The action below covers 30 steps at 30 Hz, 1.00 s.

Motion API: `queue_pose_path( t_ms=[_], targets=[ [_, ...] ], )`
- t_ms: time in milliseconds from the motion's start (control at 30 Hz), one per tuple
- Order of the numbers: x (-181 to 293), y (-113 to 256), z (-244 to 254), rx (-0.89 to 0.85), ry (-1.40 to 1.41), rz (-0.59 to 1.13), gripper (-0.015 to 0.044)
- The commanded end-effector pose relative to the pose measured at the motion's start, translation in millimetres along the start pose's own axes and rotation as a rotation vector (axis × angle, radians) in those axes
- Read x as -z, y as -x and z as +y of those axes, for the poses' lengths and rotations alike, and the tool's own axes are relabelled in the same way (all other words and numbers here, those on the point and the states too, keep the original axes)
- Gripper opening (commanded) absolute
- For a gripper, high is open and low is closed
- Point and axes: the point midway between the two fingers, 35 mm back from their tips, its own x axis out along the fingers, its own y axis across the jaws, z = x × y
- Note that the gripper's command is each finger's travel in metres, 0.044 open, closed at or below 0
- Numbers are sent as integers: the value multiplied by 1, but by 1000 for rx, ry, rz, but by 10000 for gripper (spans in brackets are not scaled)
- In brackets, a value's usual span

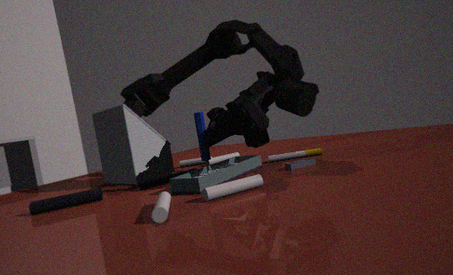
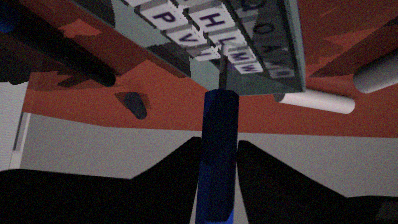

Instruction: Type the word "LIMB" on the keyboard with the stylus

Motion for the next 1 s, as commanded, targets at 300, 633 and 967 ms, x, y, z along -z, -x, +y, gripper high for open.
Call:
queue_pose_path(
  t_ms=[300,633,967],
  targets=[
    [-6,-3,0,1,-3,-4,81],
    [-5,-2,0,1,-4,-4,81],
    [20,12,-1,2,-4,-3,81]
  ],
)
